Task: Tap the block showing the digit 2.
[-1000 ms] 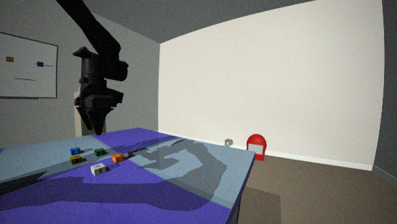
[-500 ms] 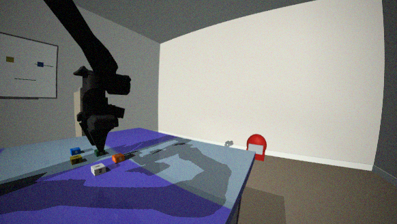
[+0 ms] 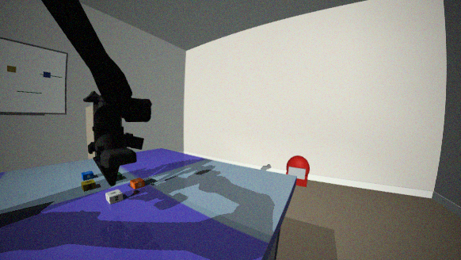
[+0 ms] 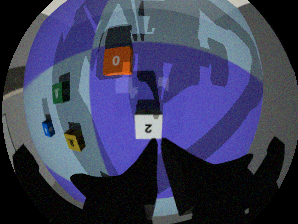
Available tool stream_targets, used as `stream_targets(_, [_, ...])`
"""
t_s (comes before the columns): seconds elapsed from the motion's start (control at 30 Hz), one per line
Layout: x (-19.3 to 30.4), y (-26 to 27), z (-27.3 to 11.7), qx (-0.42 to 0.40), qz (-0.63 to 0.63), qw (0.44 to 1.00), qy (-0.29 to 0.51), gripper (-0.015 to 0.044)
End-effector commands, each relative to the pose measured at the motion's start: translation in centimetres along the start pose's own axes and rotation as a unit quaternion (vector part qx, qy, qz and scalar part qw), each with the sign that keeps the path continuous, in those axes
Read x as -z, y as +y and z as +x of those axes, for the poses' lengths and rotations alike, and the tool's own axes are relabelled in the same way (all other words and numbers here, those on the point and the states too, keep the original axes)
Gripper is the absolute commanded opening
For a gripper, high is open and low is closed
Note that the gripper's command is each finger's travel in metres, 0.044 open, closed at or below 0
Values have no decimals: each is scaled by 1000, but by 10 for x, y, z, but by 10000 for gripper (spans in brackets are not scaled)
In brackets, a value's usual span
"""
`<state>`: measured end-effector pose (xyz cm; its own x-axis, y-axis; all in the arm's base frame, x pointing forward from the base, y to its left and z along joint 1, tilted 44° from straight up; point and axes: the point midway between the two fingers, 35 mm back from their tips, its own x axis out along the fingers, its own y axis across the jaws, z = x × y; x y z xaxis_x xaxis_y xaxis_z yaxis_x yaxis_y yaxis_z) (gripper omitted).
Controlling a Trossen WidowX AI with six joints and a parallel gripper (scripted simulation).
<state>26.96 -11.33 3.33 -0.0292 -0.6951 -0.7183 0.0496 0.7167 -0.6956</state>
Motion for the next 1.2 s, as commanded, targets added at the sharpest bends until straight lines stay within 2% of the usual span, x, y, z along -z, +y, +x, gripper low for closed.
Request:
stream_targets(0.0, [0,-1,0,2,-2,1000,0,20])
stream_targets(0.73, [0,-1,31,3,-2,1000,0,20])
stream_targets(0.83, [0,-1,31,3,-2,1000,0,20])
stream_targets(0.97, [0,-1,3,2,-2,1000,-1,20])
stream_targets(1.07, [0,-1,0,2,-2,1000,0,20])
stream_targets(1.17, [-6,11,-4,-4,-3,1000,-4,99])
